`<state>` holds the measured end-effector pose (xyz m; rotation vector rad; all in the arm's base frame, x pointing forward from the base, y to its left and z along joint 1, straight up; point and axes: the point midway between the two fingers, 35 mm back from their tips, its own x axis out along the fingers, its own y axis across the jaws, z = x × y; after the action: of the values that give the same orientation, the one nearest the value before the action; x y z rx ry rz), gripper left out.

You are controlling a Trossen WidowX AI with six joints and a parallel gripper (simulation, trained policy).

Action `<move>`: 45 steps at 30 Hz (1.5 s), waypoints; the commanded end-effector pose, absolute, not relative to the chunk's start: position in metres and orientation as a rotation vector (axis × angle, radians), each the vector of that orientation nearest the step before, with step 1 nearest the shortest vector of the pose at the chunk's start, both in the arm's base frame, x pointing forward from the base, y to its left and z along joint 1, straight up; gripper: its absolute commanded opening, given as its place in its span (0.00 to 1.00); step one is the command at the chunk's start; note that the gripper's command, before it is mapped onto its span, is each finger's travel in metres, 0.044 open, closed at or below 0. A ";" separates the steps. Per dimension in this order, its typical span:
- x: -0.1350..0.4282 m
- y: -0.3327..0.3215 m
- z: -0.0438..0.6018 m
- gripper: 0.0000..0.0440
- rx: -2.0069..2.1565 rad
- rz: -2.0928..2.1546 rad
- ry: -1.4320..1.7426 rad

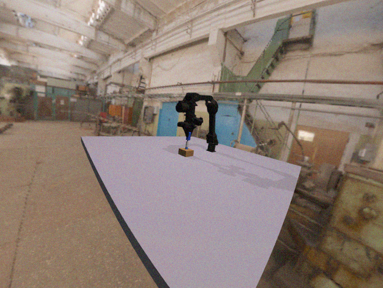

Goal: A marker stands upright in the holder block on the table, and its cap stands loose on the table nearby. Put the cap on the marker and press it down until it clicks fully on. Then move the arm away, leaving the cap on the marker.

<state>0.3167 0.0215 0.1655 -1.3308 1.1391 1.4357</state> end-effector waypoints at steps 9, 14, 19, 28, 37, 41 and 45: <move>0.313 0.021 0.137 0.00 -1.308 1.499 1.152; 0.312 0.020 0.132 0.00 -1.305 1.510 1.151; 0.312 0.020 0.131 0.00 -1.305 1.513 1.151; 0.311 0.020 0.116 0.00 -1.306 1.545 1.141; 0.310 0.020 0.104 0.01 -1.323 1.570 1.125; 0.310 0.020 0.103 0.02 -1.325 1.572 1.123; 0.310 0.020 0.102 0.03 -1.328 1.574 1.122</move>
<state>0.3170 0.0201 0.1204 -1.3557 1.0919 1.5164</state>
